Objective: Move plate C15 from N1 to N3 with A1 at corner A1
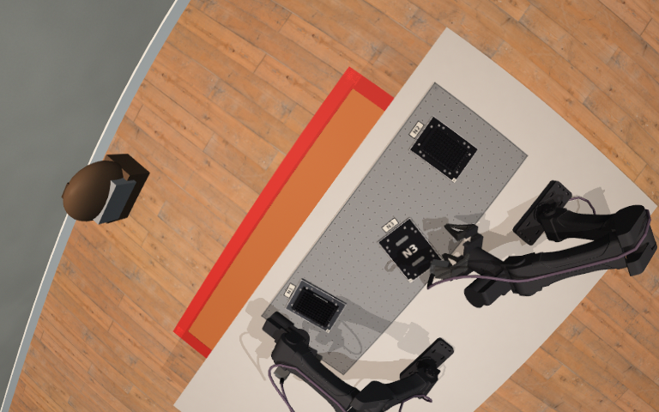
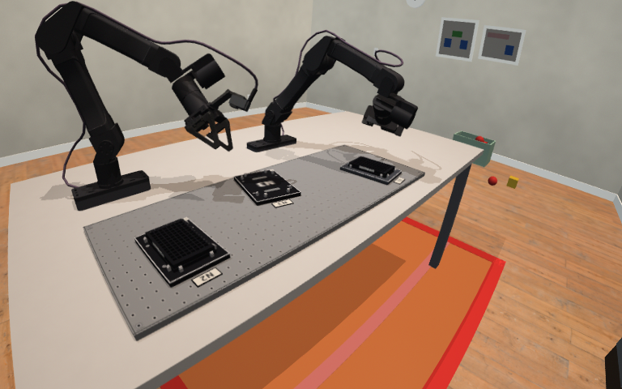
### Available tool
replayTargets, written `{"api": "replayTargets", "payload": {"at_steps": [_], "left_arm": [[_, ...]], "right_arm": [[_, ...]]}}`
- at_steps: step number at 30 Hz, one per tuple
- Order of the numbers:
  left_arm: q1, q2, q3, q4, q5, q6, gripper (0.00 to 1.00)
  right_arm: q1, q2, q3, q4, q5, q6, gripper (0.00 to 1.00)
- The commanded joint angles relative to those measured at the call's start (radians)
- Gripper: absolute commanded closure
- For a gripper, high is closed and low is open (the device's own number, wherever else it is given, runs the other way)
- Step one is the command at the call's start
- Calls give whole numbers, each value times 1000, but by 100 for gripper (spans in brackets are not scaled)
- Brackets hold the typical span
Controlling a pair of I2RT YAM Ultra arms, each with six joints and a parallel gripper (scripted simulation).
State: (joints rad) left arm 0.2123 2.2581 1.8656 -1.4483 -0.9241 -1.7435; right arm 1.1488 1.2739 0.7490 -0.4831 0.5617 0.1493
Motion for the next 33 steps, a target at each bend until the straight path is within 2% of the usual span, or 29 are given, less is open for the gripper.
{"api": "replayTargets", "payload": {"at_steps": [1, 18, 22, 25, 28, 32, 33], "left_arm": [[0, -16, 11, -4, -15, -1, 0], [0, -10, 5, 0, -2, 0, 0], [-10, -27, -18, 73, -18, 46, 0], [-23, -57, -66, 169, -30, 109, 0], [-50, -122, -168, 296, -45, 199, 0], [-91, -239, -306, 476, -49, 336, 0], [-91, -239, -306, 476, -49, 336, 0]], "right_arm": [[0, -8, 10, -2, 8, 3, 0], [0, -4, 7, 5, 1, 0, 0], [-13, -32, -19, 65, 28, -3, 0], [-37, -94, -73, 145, 55, -8, 0], [-98, -215, -175, 249, 80, -15, 0], [-212, -392, -316, 387, 51, -52, 0], [-212, -392, -316, 387, 51, -52, 0]]}}
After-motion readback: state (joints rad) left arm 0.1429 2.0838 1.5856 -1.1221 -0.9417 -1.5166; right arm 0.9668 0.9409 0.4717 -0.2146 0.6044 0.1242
